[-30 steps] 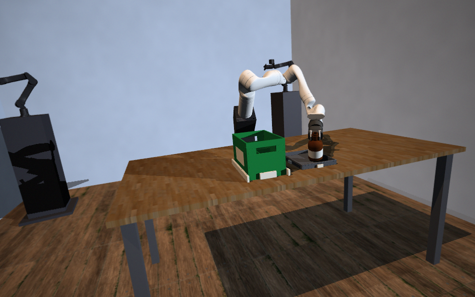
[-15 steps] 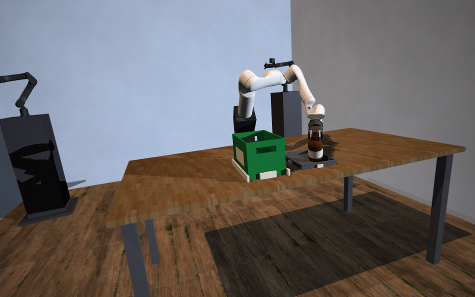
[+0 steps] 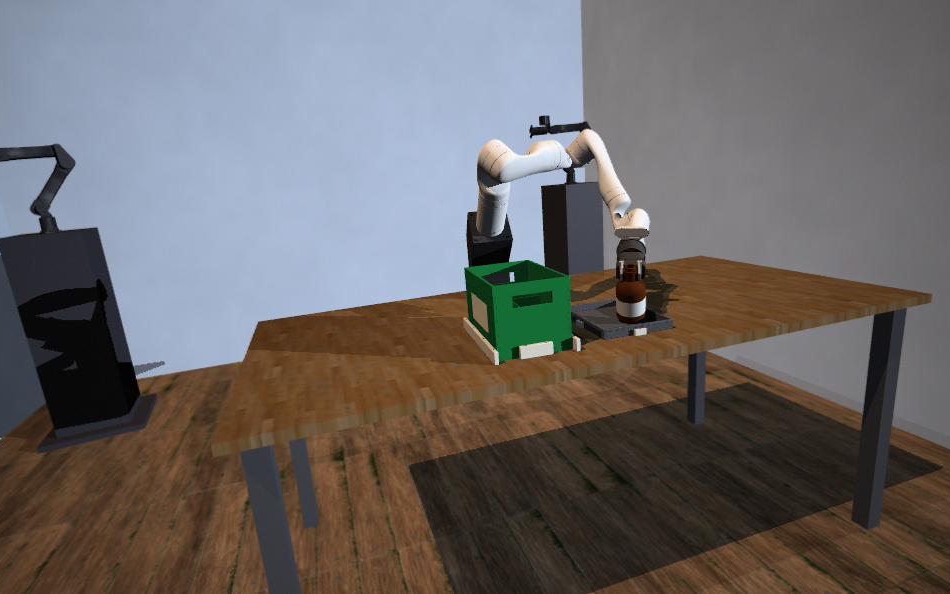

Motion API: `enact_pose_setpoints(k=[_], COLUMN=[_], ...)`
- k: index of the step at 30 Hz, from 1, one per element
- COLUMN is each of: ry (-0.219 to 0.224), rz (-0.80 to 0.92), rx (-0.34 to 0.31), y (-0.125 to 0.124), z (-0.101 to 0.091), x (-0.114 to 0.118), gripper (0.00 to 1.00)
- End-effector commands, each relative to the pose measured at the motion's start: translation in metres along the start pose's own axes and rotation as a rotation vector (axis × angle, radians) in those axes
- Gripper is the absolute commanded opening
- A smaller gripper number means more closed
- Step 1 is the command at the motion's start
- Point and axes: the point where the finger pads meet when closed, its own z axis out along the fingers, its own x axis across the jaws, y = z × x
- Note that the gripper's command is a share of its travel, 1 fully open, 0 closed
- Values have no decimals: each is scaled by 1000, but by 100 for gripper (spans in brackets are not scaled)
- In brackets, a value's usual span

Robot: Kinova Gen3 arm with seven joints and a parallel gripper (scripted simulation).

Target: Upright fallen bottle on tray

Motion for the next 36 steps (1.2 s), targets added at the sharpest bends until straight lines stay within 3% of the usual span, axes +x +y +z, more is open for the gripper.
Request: enact_pose_setpoints(k=[1,6,7,36], ry=[0,0,0,0], rz=[1,1,1,1], rx=[0,0,0,0], y=[-1,-1,-1,-1], z=[0,0,0,0], x=[0,0,0,0], gripper=[0,0,100,100])
